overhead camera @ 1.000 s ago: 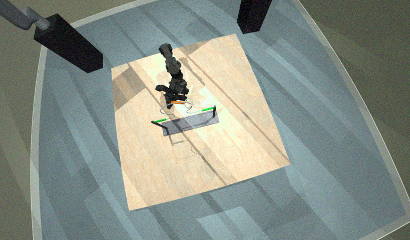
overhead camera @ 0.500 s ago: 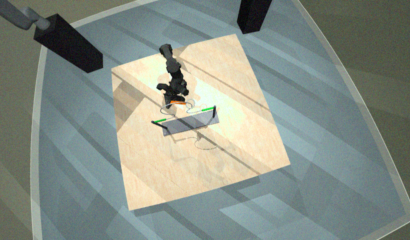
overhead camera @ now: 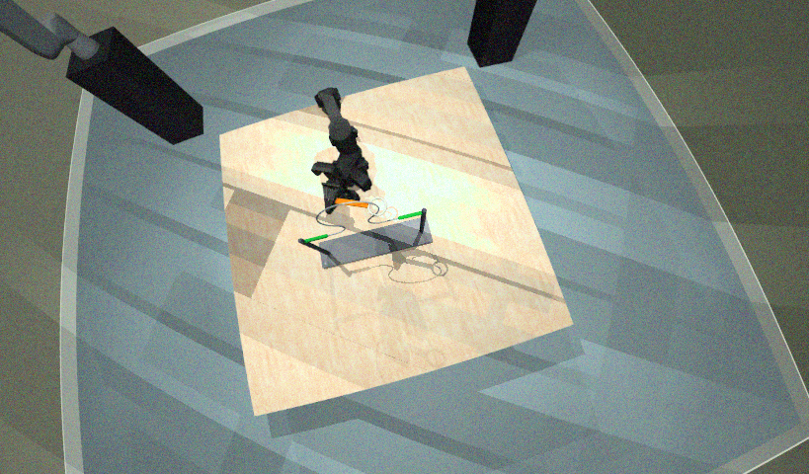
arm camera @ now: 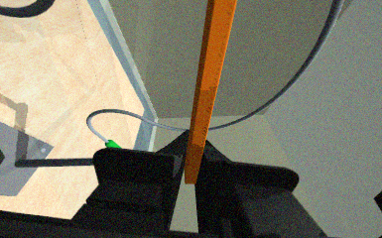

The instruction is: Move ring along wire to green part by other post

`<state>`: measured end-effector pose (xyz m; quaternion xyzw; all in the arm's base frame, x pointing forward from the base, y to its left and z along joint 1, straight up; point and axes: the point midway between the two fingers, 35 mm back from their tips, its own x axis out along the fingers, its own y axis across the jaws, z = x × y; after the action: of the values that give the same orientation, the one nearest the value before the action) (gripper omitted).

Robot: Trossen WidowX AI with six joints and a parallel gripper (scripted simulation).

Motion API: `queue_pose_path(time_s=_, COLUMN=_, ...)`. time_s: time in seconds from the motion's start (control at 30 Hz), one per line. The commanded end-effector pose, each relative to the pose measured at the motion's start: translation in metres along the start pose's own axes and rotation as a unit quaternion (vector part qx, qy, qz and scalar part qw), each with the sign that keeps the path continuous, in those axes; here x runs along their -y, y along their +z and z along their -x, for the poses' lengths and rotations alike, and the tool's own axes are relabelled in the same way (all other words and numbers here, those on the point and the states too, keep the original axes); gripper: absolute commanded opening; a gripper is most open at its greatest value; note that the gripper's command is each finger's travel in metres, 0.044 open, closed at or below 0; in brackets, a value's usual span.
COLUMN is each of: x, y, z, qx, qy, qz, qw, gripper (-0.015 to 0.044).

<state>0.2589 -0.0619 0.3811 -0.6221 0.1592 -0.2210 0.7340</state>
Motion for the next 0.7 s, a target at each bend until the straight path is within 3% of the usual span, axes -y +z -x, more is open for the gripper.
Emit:
queue_pose_path(time_s=0.0, x=0.0022, y=-0.0006, z=0.0005, qx=0.003, qy=-0.012, qz=0.018, qw=1.000, gripper=-0.0150)
queue_pose_path(time_s=0.67, x=0.0119, y=0.0009, z=0.0001, qx=0.017, qy=-0.071, qz=0.126, qw=0.989, gripper=-0.0150)
